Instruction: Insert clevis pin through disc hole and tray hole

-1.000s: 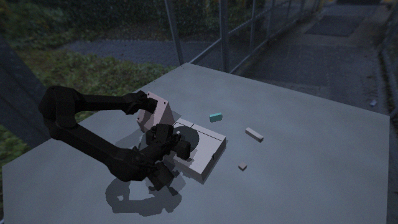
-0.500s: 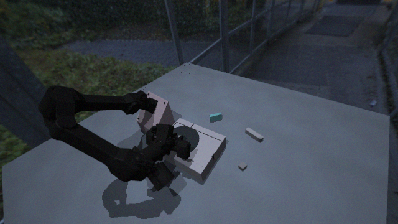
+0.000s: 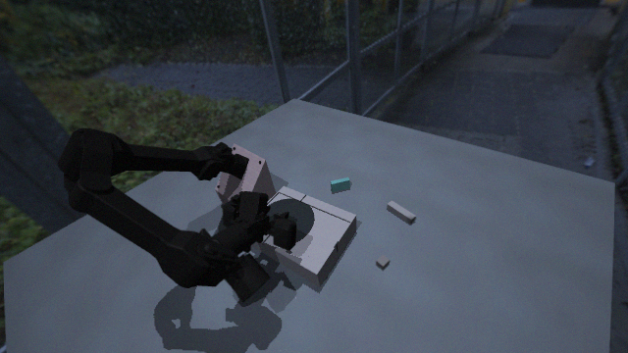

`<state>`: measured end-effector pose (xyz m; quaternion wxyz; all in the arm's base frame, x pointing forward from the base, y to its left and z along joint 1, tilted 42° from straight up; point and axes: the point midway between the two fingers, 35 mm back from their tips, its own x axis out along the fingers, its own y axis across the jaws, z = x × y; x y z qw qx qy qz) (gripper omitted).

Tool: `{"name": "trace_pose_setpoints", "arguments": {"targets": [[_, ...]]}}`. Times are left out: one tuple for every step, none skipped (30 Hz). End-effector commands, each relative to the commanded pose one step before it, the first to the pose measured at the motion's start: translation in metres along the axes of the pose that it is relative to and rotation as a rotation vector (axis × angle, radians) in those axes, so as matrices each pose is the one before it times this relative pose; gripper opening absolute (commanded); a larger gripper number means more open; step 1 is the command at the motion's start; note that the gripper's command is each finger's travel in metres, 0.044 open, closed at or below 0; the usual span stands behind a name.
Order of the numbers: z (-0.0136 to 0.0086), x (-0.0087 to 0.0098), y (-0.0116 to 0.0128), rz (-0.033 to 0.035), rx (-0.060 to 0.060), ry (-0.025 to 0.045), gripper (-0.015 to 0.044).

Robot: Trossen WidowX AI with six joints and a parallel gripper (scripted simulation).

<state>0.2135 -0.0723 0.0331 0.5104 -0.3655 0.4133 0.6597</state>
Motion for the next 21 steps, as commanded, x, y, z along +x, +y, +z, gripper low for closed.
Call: {"name": "trace_pose_setpoints", "arguments": {"targets": [[-0.00249, -0.0293, -0.00183, -0.01061, -0.006, 0.01194, 0.0344], [0.0003, -0.01121, 0.00051, -0.00021, -0.0004, 0.00024, 0.037], [0.00062, -0.01201, 0.00103, -0.00019, -0.0005, 0.00022, 0.0396], [0.00097, -0.01234, 0.00157, -0.00016, -0.0005, 0.00019, 0.0423], [0.00102, -0.00978, 0.00161, -0.00011, -0.0004, 0.00012, 0.044], [0.00073, -0.00593, 0.00114, -0.00005, -0.0002, 0.00006, 0.044], [0.00026, -0.00198, 0.00041, -0.00002, -0.0001, 0.00002, 0.044], [0.0, 0.0, 0.0, 0.0, 0.0, 0.0, 0.044], [0.0, 0.0, 0.0, 0.0, 0.0, 0.0, 0.044], [0.0, 0.0, 0.0, 0.0, 0.0, 0.0, 0.044], [0.0, 0.0, 0.0, 0.0, 0.0, 0.0, 0.044], [0.0, 0.0, 0.0, 0.0, 0.0, 0.0, 0.044], [0.0, 0.0, 0.0, 0.0, 0.0, 0.0, 0.044], [0.0, 0.0, 0.0, 0.0, 0.0, 0.0, 0.044], [0.0, 0.0, 0.0, 0.0, 0.0, 0.0, 0.044], [0.0, 0.0, 0.0, 0.0, 0.0, 0.0, 0.044], [0.0, 0.0, 0.0, 0.0, 0.0, 0.0, 0.044], [0.0, 0.0, 0.0, 0.0, 0.0, 0.0, 0.044], [0.0, 0.0, 0.0, 0.0, 0.0, 0.0, 0.044], [0.0, 0.0, 0.0, 0.0, 0.0, 0.0, 0.044], [0.0, 0.0, 0.0, 0.0, 0.0, 0.0, 0.044]]}}
